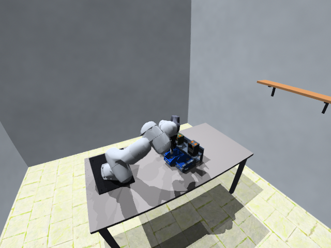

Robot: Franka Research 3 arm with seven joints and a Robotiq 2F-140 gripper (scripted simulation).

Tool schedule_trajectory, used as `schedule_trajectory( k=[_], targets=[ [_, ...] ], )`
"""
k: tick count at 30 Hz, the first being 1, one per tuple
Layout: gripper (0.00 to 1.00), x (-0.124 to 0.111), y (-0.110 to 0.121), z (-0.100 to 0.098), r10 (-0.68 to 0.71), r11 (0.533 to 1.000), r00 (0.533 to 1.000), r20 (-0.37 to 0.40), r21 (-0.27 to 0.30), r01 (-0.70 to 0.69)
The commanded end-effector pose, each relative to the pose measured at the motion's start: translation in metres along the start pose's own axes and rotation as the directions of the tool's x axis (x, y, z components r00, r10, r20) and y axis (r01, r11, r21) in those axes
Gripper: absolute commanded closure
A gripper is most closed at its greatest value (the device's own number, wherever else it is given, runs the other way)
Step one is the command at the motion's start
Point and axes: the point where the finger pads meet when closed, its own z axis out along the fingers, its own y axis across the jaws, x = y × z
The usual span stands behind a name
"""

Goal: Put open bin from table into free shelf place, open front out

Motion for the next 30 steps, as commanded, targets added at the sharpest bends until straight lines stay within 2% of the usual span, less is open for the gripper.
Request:
schedule_trajectory(
  k=[1,30],
  targets=[
    [1.00,0.0023,-0.0004,-0.0014,-0.001,1.000,1.000,-0.006,0.001,0.001],
    [1.00,0.0019,-0.0001,-0.0001,-0.001,1.000,1.000,-0.028,0.001,0.001]
  ],
)
